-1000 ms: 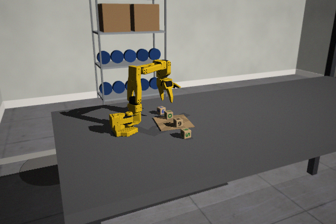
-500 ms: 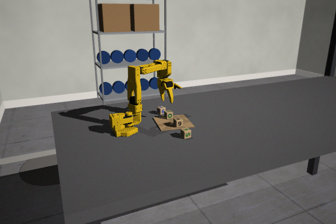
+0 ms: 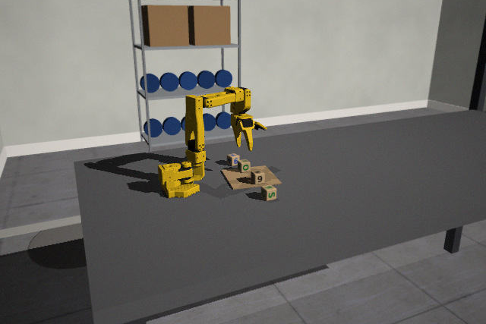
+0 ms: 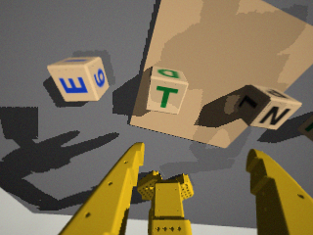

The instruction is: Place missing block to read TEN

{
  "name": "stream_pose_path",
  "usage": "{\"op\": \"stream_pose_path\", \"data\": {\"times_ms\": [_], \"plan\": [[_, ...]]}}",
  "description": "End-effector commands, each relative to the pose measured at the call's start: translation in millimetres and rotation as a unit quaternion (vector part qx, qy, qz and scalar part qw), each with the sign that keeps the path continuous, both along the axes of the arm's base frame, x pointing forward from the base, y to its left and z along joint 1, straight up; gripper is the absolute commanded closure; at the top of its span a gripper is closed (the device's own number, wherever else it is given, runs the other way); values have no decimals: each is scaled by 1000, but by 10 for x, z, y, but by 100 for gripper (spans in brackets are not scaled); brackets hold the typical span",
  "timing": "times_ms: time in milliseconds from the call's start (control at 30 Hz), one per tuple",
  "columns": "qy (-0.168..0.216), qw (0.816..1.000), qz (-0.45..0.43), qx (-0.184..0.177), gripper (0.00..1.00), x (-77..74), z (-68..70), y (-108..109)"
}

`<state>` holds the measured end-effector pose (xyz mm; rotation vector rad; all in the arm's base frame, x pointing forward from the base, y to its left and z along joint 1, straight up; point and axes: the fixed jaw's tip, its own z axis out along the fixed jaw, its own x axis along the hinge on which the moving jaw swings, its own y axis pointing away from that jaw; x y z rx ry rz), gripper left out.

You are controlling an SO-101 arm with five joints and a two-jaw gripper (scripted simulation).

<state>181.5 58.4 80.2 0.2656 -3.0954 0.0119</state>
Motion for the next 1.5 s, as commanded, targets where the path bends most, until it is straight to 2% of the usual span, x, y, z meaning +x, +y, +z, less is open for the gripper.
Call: {"op": "stream_pose_path", "data": {"times_ms": [0,100,167,367,500,1467], "plan": [[-48,998,-45,12,65,118,149,-154],[-48,995,-90,9,65,148,149,-330],[-48,995,-90,9,65,148,149,-330],[-49,984,-172,5,65,163,149,-658],[-49,978,-203,4,65,155,149,-783],[-50,974,-219,3,65,158,148,-851]]}}
